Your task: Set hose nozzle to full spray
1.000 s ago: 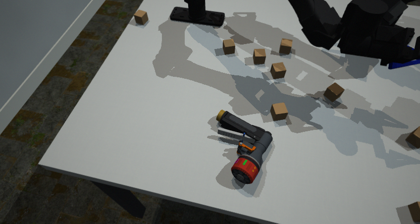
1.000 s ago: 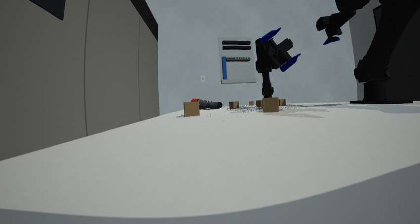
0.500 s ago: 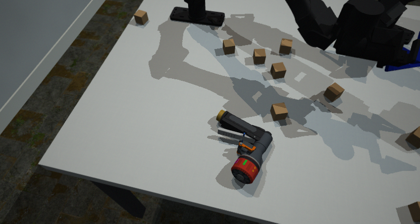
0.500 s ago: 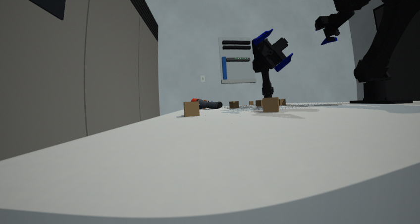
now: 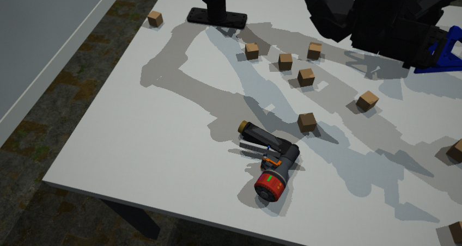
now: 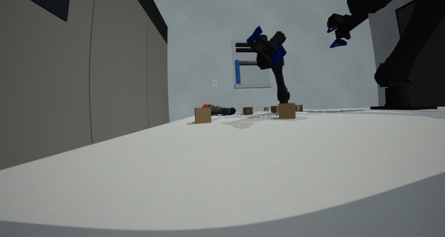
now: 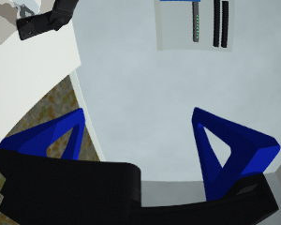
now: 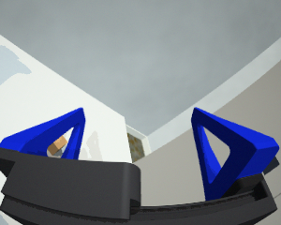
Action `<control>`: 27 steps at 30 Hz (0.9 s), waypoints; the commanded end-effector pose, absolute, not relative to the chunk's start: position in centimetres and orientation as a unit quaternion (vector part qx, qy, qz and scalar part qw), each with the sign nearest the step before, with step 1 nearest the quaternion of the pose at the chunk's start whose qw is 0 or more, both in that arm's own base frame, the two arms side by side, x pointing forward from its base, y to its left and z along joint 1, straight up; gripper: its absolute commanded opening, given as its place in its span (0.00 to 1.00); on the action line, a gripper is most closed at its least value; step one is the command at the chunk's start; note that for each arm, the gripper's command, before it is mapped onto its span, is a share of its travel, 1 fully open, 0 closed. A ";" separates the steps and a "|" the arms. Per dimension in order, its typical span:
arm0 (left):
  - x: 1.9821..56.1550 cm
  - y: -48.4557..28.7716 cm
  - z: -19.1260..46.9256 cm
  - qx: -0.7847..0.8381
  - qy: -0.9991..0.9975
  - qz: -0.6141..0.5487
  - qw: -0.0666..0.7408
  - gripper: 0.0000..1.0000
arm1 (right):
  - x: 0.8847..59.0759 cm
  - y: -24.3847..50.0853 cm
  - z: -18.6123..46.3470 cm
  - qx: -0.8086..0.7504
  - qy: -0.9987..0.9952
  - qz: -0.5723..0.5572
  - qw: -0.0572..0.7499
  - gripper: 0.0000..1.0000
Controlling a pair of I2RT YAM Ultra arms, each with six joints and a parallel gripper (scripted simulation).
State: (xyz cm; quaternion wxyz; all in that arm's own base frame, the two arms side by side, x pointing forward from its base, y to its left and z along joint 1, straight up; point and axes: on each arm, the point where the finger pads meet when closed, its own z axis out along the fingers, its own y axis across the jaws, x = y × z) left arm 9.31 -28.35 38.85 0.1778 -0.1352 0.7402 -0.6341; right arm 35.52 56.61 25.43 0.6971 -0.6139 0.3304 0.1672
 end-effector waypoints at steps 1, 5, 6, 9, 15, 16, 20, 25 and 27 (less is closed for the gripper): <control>10.6 -28.4 40.4 -0.117 0.729 -0.640 0.213 1.00 | 37.3 54.1 27.6 -0.595 0.366 0.164 0.697 1.00; 12.0 -28.0 41.0 -0.111 0.725 -0.634 0.246 1.00 | 39.0 51.8 28.9 -0.577 0.393 0.157 0.698 1.00; 12.4 -28.0 40.9 -0.109 0.725 -0.630 0.255 1.00 | 39.3 51.2 29.2 -0.573 0.400 0.156 0.699 1.00; 13.6 -27.8 41.0 -0.105 0.724 -0.621 0.280 1.00 | 40.4 49.5 30.1 -0.559 0.419 0.151 0.699 1.00; 15.1 -27.6 40.9 -0.100 0.726 -0.606 0.310 1.00 | 41.4 47.5 31.3 -0.544 0.437 0.145 0.702 1.00; 15.6 -27.4 40.8 -0.100 0.726 -0.601 0.320 1.00 | 41.9 46.6 31.7 -0.537 0.446 0.142 0.702 1.00; 17.0 -26.7 41.2 -0.094 0.722 -0.587 0.354 1.00 | 43.1 44.1 32.8 -0.515 0.471 0.135 0.703 1.00; 19.1 -26.1 41.0 -0.085 0.723 -0.562 0.394 1.00 | 44.3 40.8 34.0 -0.488 0.501 0.127 0.703 1.00; 19.8 -25.6 41.4 -0.082 0.720 -0.554 0.411 1.00 | 44.7 39.5 34.5 -0.476 0.512 0.124 0.704 1.00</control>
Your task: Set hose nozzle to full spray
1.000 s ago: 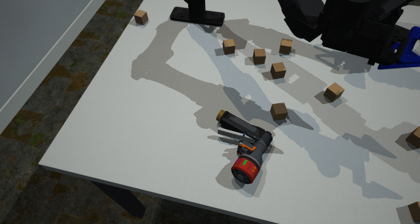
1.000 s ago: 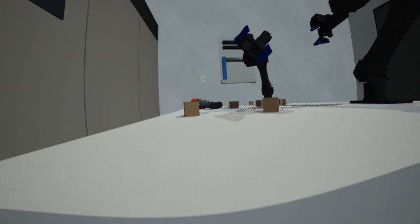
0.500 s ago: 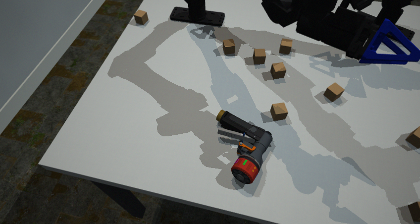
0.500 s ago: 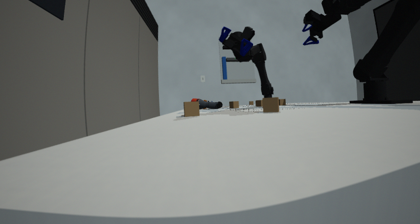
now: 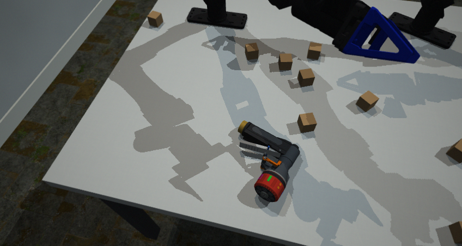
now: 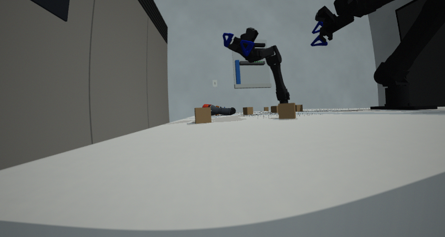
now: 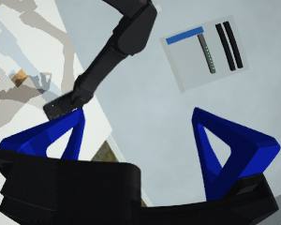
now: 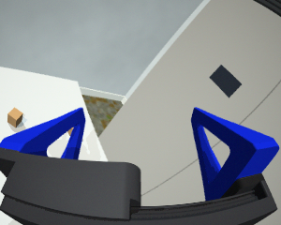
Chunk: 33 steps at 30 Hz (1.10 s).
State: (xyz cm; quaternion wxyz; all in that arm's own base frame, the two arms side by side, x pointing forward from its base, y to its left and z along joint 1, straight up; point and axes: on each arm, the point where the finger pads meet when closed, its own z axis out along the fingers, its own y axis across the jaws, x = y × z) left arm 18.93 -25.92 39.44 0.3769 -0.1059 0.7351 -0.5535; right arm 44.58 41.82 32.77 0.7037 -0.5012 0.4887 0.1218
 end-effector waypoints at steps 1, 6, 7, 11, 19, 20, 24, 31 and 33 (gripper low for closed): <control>19.8 -25.6 41.4 -0.082 0.720 -0.554 0.411 1.00 | 44.7 39.5 34.5 -0.476 0.512 0.124 0.704 1.00; 21.5 -25.0 41.0 -0.078 0.723 -0.528 0.439 1.00 | 45.4 37.0 35.5 -0.454 0.532 0.116 0.705 1.00; 21.8 -24.6 41.4 -0.077 0.719 -0.525 0.449 1.00 | 45.5 36.3 35.7 -0.448 0.537 0.115 0.705 1.00; 23.3 -23.6 41.7 -0.070 0.716 -0.502 0.481 1.00 | 46.1 33.5 36.6 -0.421 0.559 0.107 0.706 1.00; 25.6 -22.0 41.9 -0.059 0.713 -0.460 0.525 1.00 | 46.5 29.3 37.7 -0.380 0.590 0.097 0.706 1.00; 25.6 -21.4 42.1 -0.059 0.709 -0.458 0.533 1.00 | 46.1 29.4 39.0 -0.378 0.581 0.099 0.714 1.00; 27.6 -20.4 41.6 -0.053 0.714 -0.420 0.558 1.00 | 46.5 25.9 38.6 -0.345 0.611 0.087 0.707 1.00; 30.0 -17.8 42.3 -0.039 0.707 -0.362 0.607 1.00 | 46.2 20.9 39.7 -0.289 0.641 0.074 0.707 1.00; 30.7 -17.0 42.4 -0.035 0.705 -0.344 0.619 1.00 | 46.0 19.5 39.8 -0.272 0.650 0.070 0.706 1.00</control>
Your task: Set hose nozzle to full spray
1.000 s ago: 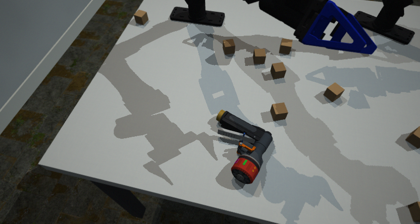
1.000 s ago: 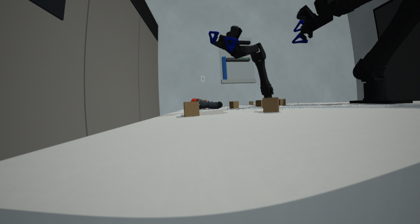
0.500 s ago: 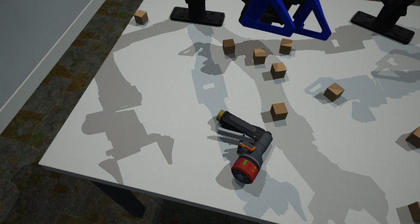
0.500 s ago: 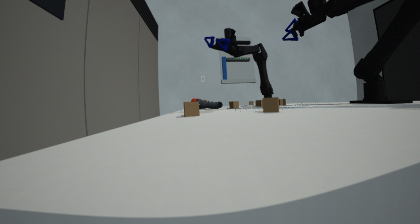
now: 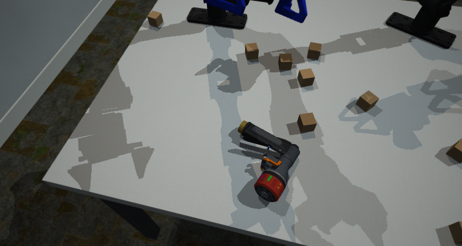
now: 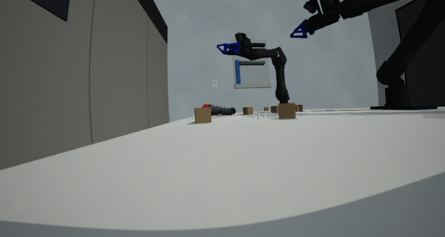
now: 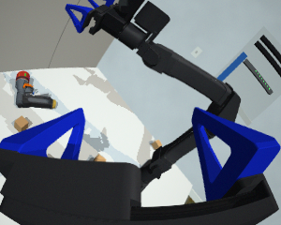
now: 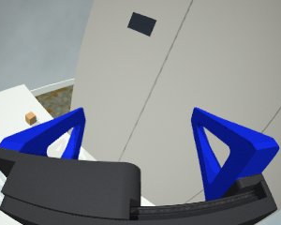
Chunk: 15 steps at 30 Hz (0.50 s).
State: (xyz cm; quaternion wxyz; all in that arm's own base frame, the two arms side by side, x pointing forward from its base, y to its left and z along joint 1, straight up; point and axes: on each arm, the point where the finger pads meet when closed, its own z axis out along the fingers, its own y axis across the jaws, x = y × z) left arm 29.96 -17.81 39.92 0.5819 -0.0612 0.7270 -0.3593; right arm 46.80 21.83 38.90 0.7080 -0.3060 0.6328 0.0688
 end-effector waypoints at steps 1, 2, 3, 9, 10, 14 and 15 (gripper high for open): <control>31.0 -16.6 42.4 -0.033 0.704 -0.334 0.625 1.00 | 45.8 18.8 39.9 -0.264 0.653 0.068 0.707 1.00; 31.0 -16.6 42.4 -0.033 0.704 -0.334 0.625 1.00 | 45.8 18.8 39.9 -0.264 0.653 0.068 0.707 1.00; 31.0 -16.6 42.4 -0.033 0.704 -0.334 0.625 1.00 | 45.8 18.8 39.9 -0.264 0.653 0.068 0.707 1.00; 33.0 -13.8 42.4 -0.025 0.702 -0.274 0.657 1.00 | 44.9 14.7 40.5 -0.214 0.672 0.055 0.707 1.00; 33.3 -13.3 42.4 -0.022 0.702 -0.263 0.662 1.00 | 44.7 13.9 40.7 -0.204 0.674 0.053 0.708 1.00; 34.5 -11.3 42.6 -0.014 0.698 -0.220 0.681 1.00 | 43.8 11.2 40.9 -0.167 0.686 0.045 0.707 1.00; 34.7 -10.8 42.6 -0.012 0.698 -0.208 0.686 1.00 | 43.5 10.5 41.0 -0.158 0.688 0.043 0.707 1.00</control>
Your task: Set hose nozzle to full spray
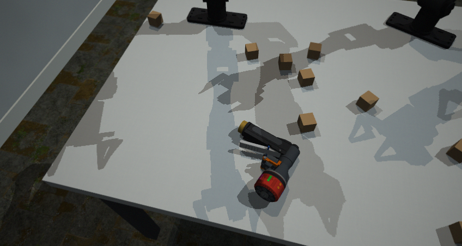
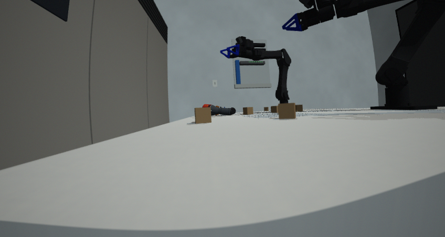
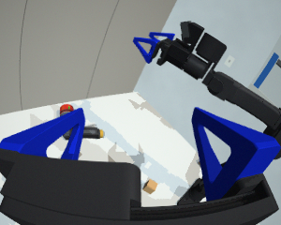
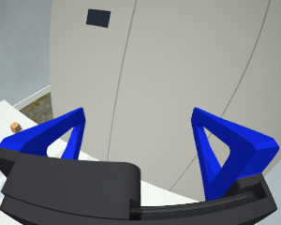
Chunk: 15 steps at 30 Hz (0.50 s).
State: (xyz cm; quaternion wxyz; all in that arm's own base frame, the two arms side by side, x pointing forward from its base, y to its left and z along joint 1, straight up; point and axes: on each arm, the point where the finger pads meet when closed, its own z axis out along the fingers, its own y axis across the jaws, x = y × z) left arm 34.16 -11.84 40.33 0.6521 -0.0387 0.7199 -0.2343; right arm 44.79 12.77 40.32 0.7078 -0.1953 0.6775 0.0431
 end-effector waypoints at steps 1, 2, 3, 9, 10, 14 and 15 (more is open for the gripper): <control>35.0 -10.2 42.6 -0.009 0.697 -0.197 0.690 1.00 | 43.3 9.8 40.9 -0.148 0.692 0.041 0.706 1.00; 35.3 -9.7 42.7 -0.007 0.696 -0.185 0.694 1.00 | 43.0 9.2 40.9 -0.138 0.694 0.039 0.706 1.00; 35.5 -9.1 42.7 -0.005 0.695 -0.173 0.698 1.00 | 42.7 8.5 41.0 -0.129 0.696 0.037 0.705 1.00; 36.5 -6.8 42.6 0.000 0.694 -0.125 0.709 1.00 | 41.5 6.0 41.0 -0.092 0.702 0.028 0.705 1.00; 36.7 -6.2 42.7 0.002 0.693 -0.112 0.712 1.00 | 41.1 5.3 41.0 -0.082 0.704 0.025 0.705 1.00; 37.4 -3.7 42.8 0.012 0.690 -0.061 0.721 1.00 | 39.6 2.8 41.1 -0.040 0.707 0.016 0.705 1.00; 37.6 -3.0 42.9 0.014 0.688 -0.048 0.724 1.00 | 39.2 2.2 40.9 -0.029 0.709 0.014 0.704 1.00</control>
